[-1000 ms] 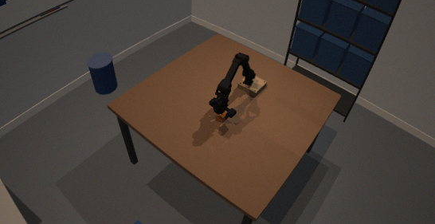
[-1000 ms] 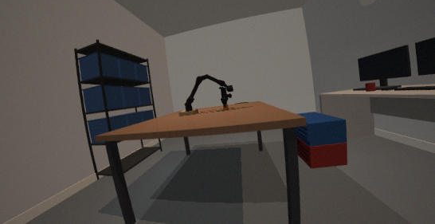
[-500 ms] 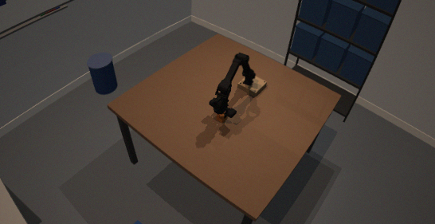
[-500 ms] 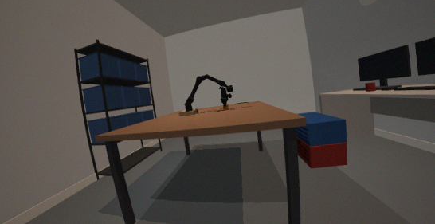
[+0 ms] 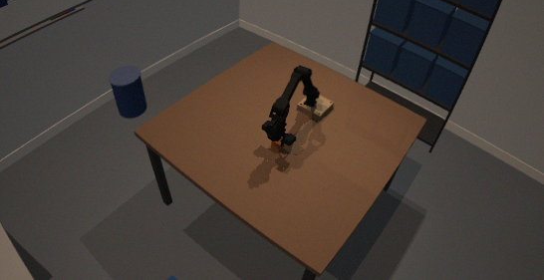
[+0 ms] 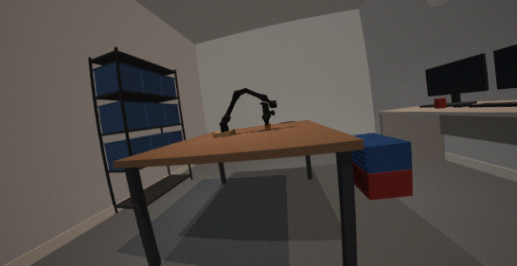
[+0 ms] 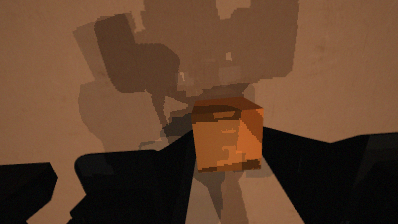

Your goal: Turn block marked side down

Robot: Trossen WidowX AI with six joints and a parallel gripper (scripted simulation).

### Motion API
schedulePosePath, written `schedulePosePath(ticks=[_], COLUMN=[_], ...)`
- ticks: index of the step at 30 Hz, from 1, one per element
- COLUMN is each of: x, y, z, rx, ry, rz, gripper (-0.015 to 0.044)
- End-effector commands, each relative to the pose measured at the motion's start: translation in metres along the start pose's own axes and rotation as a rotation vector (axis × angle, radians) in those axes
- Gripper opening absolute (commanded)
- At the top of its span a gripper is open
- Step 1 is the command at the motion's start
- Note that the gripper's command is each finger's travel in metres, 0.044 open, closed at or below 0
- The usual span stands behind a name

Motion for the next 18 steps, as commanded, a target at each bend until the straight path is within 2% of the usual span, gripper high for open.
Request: schedulePosePath(ticks=[1,18], x=[0.0,0.001], y=[0.017,0.009], z=[0.001,-0.01], rx=[-0.017,-0.207], ry=[0.004,0.011], rz=[0.004,0.004], gripper=[0.0,0.0])
Point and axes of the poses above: the point midway between the two fingers, 35 mm back from their tips, its own y axis back along the fingers, its own x axis across the jaws, z = x × y, the point moved 8 cm from there along y, back along the fingers, and after that the axes turned 1 degree about -y, right-handed, at the moved point
